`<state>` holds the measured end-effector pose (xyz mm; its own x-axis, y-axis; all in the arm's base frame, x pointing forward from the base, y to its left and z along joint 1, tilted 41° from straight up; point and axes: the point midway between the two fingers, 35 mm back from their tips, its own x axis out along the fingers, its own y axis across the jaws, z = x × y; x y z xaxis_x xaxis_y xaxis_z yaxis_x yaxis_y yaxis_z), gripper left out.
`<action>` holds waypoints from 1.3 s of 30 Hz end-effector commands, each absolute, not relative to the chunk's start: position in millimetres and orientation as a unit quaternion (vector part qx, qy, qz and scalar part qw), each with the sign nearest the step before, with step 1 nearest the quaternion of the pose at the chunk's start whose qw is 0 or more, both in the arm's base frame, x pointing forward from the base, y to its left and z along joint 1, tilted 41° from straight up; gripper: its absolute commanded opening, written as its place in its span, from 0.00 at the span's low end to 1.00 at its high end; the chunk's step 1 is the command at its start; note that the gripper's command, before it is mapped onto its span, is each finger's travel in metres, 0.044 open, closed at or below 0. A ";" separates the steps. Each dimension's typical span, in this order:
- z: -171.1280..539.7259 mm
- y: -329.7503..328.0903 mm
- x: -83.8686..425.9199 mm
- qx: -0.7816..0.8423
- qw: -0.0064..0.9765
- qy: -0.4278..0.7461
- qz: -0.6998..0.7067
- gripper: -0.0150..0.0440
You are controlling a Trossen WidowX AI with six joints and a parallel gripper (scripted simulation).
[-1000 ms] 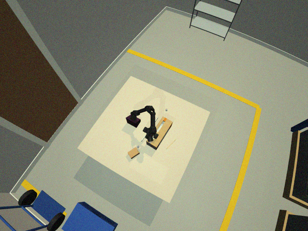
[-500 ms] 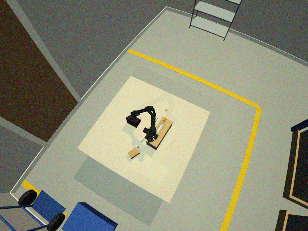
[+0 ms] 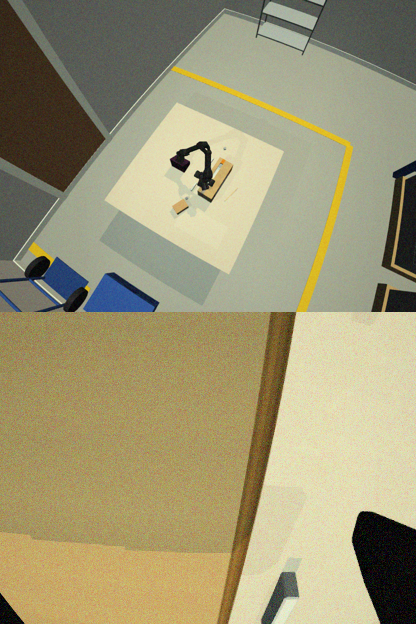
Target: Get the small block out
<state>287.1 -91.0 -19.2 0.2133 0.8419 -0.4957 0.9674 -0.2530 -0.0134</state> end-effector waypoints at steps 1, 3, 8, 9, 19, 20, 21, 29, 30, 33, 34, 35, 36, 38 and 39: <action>-13.3 -84.6 289.2 0.765 0.152 0.591 -0.206 0.93; -11.0 -82.0 289.9 0.765 0.152 0.591 -0.206 0.93; -5.2 -75.6 291.7 0.765 0.152 0.591 -0.205 0.93; -4.1 -74.3 292.1 0.765 0.151 0.591 -0.205 0.93; 7.4 -61.5 295.7 0.765 0.151 0.591 -0.205 0.93; 8.5 -60.2 296.1 0.765 0.151 0.591 -0.205 0.93; 9.6 -58.9 296.4 0.765 0.151 0.591 -0.205 0.93; 18.7 -48.8 299.3 0.765 0.151 0.591 -0.205 0.93; 19.8 -47.6 299.6 0.765 0.151 0.591 -0.205 0.93; 23.2 -43.8 300.7 0.765 0.151 0.591 -0.205 0.93; 24.4 -42.6 301.0 0.765 0.151 0.591 -0.205 0.93; 25.5 -41.3 301.4 0.765 0.151 0.591 -0.205 0.93; 26.6 -40.1 301.7 0.765 0.151 0.591 -0.205 0.93; 28.9 -37.6 302.4 0.765 0.150 0.591 -0.204 0.93; 30.0 -36.3 302.8 0.765 0.150 0.591 -0.204 0.93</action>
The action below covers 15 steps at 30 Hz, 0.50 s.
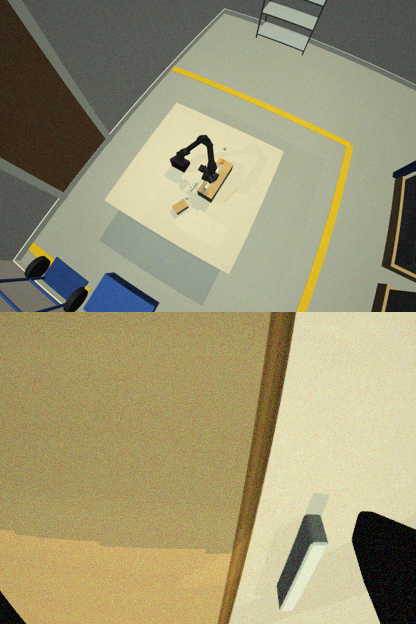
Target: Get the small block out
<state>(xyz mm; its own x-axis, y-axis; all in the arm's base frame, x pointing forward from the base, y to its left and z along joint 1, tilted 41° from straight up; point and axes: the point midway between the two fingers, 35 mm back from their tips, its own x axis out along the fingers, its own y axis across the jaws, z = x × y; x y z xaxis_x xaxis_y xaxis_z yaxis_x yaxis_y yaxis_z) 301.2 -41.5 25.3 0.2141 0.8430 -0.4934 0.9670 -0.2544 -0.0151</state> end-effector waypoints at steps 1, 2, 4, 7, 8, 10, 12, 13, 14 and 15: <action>31.1 -35.1 303.1 0.765 0.150 0.591 -0.204 0.93; 32.3 -33.8 303.5 0.765 0.150 0.591 -0.204 0.93; 34.5 -31.3 304.2 0.765 0.150 0.592 -0.204 0.93; 37.9 -27.6 305.2 0.765 0.150 0.592 -0.204 0.93; 39.0 -26.4 305.6 0.765 0.150 0.592 -0.204 0.93; 41.2 -23.9 306.3 0.765 0.150 0.592 -0.204 0.93; 43.4 -21.5 307.0 0.765 0.150 0.592 -0.204 0.93; 43.0 -22.0 306.9 0.765 0.150 0.592 -0.204 0.93; 41.9 -23.2 306.6 0.765 0.150 0.592 -0.204 0.93; 40.6 -24.6 306.2 0.765 0.150 0.592 -0.204 0.93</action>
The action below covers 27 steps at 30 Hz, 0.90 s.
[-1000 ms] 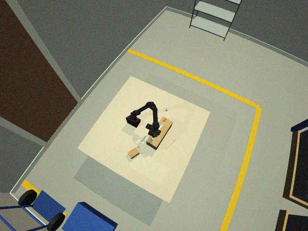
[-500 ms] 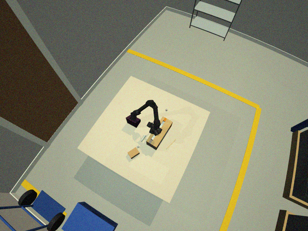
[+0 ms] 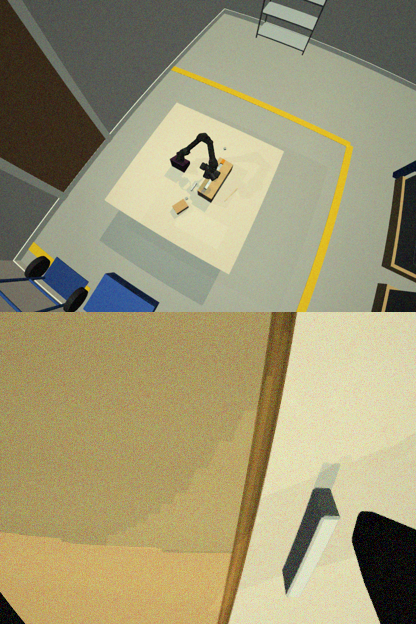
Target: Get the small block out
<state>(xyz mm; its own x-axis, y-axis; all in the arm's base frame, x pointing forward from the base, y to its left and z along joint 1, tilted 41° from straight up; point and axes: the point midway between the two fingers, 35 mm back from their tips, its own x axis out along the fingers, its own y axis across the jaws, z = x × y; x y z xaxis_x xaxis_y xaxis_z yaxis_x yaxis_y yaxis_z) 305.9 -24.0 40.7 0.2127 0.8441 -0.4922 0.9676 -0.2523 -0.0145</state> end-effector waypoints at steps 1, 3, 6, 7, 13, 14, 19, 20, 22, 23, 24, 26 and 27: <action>39.0 -26.4 305.8 0.765 0.150 0.591 -0.204 0.93; 35.2 -30.6 304.6 0.765 0.150 0.591 -0.204 0.93; 34.6 -31.2 304.4 0.765 0.150 0.592 -0.204 0.93; 34.6 -31.2 304.4 0.765 0.150 0.592 -0.204 0.93; 37.4 -28.1 305.3 0.765 0.150 0.592 -0.204 0.93; 38.1 -27.4 305.5 0.765 0.150 0.592 -0.204 0.93; 41.4 -23.7 306.5 0.765 0.150 0.592 -0.204 0.93; 42.1 -23.0 306.7 0.765 0.150 0.592 -0.204 0.93; 43.4 -21.6 307.1 0.765 0.150 0.592 -0.204 0.93; 44.1 -20.8 307.3 0.765 0.150 0.592 -0.204 0.93; 44.7 -20.1 307.5 0.765 0.150 0.592 -0.204 0.93; 46.0 -18.6 308.0 0.765 0.150 0.592 -0.204 0.93; 46.7 -17.9 308.2 0.765 0.150 0.592 -0.204 0.93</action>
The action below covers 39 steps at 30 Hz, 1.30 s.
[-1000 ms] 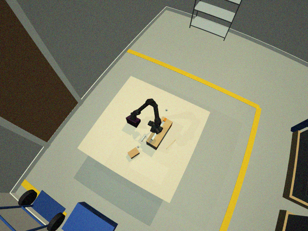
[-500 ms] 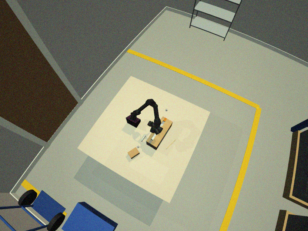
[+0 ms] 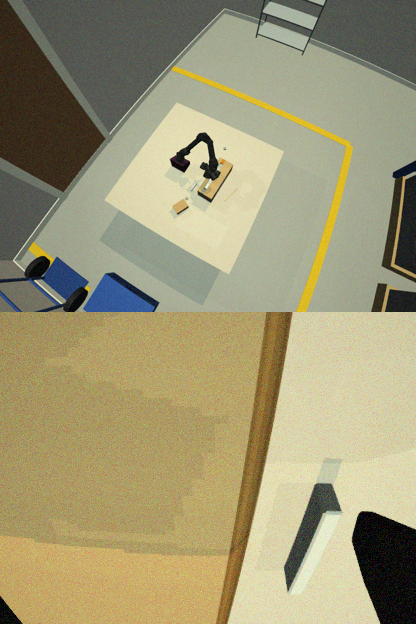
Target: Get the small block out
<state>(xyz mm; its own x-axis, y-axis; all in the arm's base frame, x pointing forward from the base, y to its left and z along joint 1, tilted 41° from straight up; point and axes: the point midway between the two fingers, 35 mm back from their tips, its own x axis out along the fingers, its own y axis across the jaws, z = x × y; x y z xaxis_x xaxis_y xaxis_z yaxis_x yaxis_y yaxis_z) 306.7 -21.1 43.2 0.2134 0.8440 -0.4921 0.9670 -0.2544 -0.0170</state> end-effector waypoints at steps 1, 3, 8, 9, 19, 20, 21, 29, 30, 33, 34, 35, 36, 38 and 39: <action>47.4 -17.2 308.4 0.765 0.150 0.592 -0.204 0.93; 48.7 -15.7 308.8 0.765 0.150 0.592 -0.204 0.93; 52.0 -12.1 309.8 0.765 0.150 0.592 -0.204 0.93; 52.7 -11.3 310.0 0.765 0.150 0.592 -0.204 0.93; 59.3 -4.0 312.1 0.766 0.150 0.592 -0.204 0.93; 60.0 -3.3 312.3 0.766 0.150 0.592 -0.204 0.93; 60.7 -2.6 312.5 0.766 0.150 0.592 -0.204 0.93; 66.0 3.2 314.1 0.766 0.150 0.592 -0.204 0.93; 66.7 4.0 314.3 0.766 0.150 0.592 -0.204 0.93; 68.7 6.2 315.0 0.766 0.150 0.592 -0.203 0.93; 69.3 6.9 315.2 0.766 0.150 0.592 -0.203 0.93; 70.0 7.6 315.4 0.766 0.150 0.592 -0.203 0.93; 70.7 8.3 315.6 0.766 0.149 0.592 -0.203 0.93; 72.0 9.8 316.0 0.766 0.149 0.592 -0.203 0.93; 72.7 10.5 316.2 0.766 0.149 0.592 -0.203 0.93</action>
